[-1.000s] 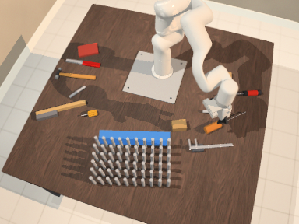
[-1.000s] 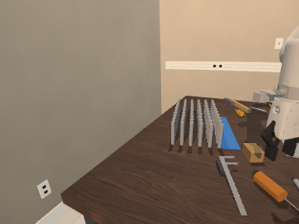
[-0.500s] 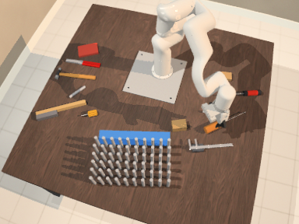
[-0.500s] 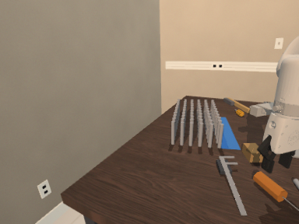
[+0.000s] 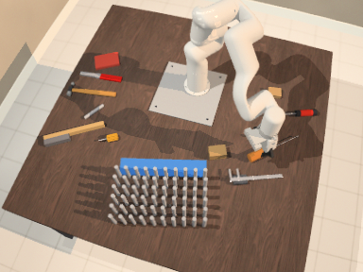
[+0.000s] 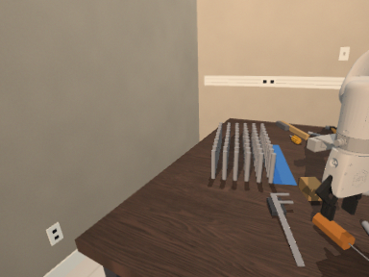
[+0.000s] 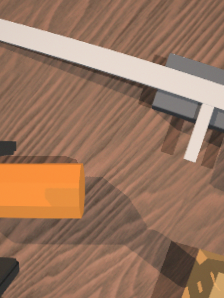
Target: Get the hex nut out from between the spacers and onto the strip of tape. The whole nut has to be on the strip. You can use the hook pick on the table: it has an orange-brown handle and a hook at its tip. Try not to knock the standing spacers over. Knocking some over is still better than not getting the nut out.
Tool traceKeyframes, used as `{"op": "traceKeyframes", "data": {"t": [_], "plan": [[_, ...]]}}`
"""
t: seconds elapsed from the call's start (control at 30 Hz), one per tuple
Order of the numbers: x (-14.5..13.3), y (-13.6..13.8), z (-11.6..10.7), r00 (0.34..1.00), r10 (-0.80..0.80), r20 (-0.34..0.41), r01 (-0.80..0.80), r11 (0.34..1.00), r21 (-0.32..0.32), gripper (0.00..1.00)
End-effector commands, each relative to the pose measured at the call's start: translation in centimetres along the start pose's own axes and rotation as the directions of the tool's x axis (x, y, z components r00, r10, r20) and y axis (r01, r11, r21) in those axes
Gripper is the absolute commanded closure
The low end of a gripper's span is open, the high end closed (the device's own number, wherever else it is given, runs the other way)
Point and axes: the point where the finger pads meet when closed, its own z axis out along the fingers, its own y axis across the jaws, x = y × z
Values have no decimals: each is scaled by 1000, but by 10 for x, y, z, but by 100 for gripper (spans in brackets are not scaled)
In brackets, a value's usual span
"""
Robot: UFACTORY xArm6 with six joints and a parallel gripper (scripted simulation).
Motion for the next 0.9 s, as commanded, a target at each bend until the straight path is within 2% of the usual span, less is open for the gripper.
{"op": "traceKeyframes", "data": {"t": [0.0, 0.4, 0.87], "plan": [[0, -1, -1, 1000, 0, 1, 0, 1000, 4, 35], [0, -1, 6, 1000, 0, 1, 0, 1000, 4, 35], [0, -2, 28, 1000, 0, 1, 0, 1000, 4, 35]]}}
